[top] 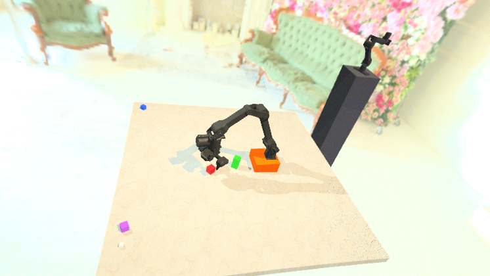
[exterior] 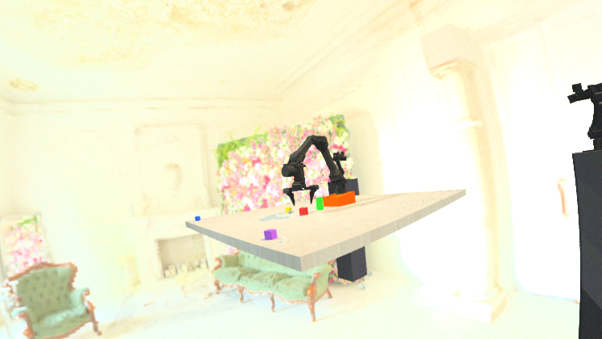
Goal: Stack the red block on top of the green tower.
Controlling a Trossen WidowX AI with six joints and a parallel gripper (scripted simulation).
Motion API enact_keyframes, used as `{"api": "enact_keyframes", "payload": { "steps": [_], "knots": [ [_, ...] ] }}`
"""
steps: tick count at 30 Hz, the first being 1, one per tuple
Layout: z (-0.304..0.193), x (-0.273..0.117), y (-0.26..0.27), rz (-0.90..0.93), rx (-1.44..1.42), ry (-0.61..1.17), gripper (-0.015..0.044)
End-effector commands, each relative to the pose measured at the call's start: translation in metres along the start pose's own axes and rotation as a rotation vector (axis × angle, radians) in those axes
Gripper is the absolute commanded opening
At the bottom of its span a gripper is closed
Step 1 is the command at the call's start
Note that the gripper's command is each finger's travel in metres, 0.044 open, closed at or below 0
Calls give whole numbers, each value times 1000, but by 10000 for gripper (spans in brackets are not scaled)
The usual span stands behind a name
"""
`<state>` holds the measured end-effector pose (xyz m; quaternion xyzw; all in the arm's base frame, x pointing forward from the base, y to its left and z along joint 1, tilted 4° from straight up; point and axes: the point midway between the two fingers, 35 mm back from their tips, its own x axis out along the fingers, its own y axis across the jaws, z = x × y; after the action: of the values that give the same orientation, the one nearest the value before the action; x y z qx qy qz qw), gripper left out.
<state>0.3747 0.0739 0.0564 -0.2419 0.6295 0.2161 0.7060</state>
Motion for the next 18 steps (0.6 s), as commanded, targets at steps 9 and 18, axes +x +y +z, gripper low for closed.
{"api": "enact_keyframes", "payload": {
  "steps": [9, 18],
  "knots": [
    [-2, 21, 0, 1, -6, 10, 440],
    [-2, 36, 0, 1, -6, 10, 440]
  ]
}}
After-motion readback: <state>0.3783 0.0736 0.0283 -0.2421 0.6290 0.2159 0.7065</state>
